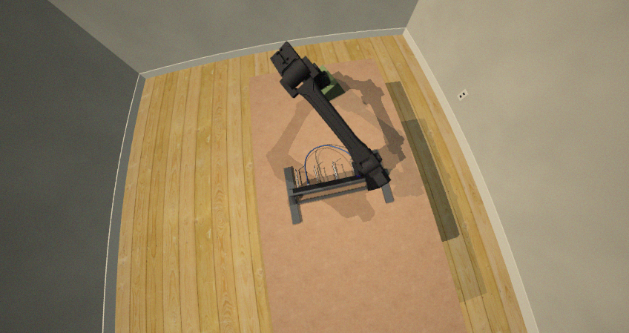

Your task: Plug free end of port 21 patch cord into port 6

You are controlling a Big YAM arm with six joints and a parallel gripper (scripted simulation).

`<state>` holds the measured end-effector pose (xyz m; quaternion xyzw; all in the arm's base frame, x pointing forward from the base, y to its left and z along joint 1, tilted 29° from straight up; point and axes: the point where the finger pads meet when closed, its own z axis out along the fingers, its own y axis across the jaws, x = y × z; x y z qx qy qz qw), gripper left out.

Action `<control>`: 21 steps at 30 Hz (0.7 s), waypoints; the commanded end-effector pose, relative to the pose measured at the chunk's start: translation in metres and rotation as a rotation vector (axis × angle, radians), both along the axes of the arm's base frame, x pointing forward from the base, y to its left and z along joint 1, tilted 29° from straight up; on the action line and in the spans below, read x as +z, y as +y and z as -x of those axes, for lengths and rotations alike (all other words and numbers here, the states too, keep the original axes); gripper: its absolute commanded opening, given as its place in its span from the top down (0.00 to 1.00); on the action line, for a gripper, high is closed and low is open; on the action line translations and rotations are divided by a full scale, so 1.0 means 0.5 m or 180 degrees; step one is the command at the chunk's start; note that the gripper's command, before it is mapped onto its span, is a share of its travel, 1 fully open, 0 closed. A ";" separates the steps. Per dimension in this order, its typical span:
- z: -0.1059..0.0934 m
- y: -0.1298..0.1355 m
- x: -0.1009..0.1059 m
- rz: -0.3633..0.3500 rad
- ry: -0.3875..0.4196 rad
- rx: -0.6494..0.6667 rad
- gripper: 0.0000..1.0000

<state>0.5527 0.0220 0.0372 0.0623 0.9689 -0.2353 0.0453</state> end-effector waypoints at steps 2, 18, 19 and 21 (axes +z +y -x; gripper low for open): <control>-0.035 0.031 0.068 -0.0057 -0.0252 0.0030 0.64; -0.033 0.060 0.115 -0.0065 -0.0270 0.0047 0.64; -0.032 0.063 0.121 -0.0066 -0.0270 0.0047 0.64; -0.030 0.069 0.132 -0.0067 -0.0271 0.0048 0.64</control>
